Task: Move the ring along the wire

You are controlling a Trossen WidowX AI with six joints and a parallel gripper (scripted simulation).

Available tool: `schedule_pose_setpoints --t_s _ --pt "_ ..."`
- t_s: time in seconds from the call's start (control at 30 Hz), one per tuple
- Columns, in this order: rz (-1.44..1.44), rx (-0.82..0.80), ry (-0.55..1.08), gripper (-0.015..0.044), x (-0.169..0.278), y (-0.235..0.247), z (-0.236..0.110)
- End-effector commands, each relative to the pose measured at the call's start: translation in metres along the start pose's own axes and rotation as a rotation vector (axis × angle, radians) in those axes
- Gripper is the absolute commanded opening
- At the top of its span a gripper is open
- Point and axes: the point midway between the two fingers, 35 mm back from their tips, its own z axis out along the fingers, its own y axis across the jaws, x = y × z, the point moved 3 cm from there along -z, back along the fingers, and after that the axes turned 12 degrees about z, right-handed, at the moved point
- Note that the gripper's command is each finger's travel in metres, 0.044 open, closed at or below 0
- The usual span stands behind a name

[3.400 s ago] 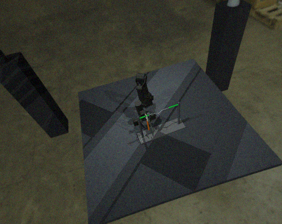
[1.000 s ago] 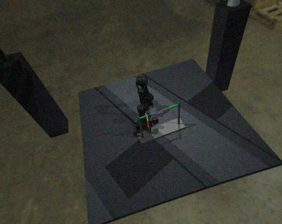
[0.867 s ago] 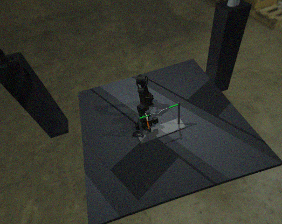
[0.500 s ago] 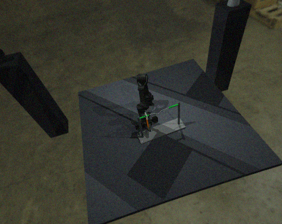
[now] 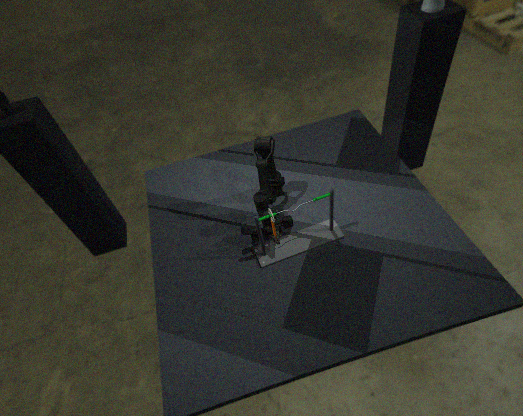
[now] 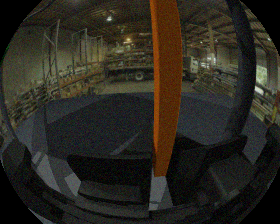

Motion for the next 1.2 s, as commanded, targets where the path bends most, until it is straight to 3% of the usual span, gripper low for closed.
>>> schedule_pose_setpoints --t_s 0.0,1.17 --pt "-0.003 0.003 -0.002 -0.0150 0.000 0.002 0.000" --pt "-0.007 0.042 -0.010 -0.0150 0.007 0.035 0.000"
